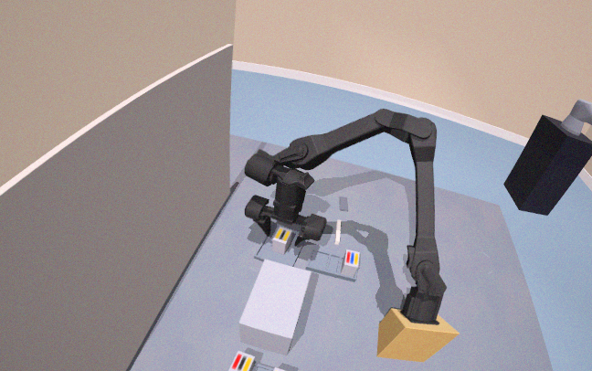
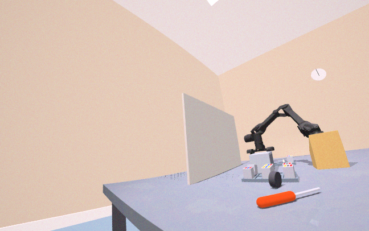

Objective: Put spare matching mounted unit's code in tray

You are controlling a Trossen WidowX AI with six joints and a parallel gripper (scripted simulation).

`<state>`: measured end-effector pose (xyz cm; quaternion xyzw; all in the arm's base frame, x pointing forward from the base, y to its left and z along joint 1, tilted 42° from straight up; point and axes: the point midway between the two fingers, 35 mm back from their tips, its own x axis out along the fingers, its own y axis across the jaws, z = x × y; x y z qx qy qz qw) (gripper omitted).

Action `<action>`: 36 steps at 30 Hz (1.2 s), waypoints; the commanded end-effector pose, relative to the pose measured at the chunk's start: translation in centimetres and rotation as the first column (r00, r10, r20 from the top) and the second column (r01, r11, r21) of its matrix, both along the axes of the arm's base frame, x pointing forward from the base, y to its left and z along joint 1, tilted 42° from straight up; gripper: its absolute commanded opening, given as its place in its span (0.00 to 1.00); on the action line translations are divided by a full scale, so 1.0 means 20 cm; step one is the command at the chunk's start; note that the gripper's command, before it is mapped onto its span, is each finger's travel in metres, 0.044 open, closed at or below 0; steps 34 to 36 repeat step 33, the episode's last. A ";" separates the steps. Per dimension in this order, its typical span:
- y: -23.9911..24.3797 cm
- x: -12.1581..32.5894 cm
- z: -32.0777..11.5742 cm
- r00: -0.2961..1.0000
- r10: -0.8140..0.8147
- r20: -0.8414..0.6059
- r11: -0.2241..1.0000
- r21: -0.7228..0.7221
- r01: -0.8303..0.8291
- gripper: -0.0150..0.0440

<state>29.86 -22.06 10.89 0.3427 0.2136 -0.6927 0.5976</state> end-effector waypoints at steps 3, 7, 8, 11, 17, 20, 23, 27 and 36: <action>0.04 0.01 0.04 1.000 0.000 0.000 1.000 0.003 0.000 1.00; 0.28 0.04 0.29 1.000 0.003 -0.005 1.000 0.013 -0.003 1.00; 0.33 0.03 0.34 1.000 0.004 -0.006 1.000 0.012 -0.004 1.00; 0.37 0.02 0.38 1.000 0.004 -0.007 1.000 0.011 -0.004 1.00; 0.37 0.02 0.38 1.000 0.004 -0.007 1.000 0.011 -0.004 1.00; 0.36 0.03 0.36 1.000 0.010 -0.012 1.000 0.016 -0.010 1.00; 0.36 0.03 0.36 1.000 0.010 -0.012 1.000 0.016 -0.010 1.00; 0.36 0.03 0.36 1.000 0.010 -0.012 1.000 0.016 -0.010 1.00; 0.36 0.03 0.36 1.000 0.010 -0.012 1.000 0.016 -0.010 1.00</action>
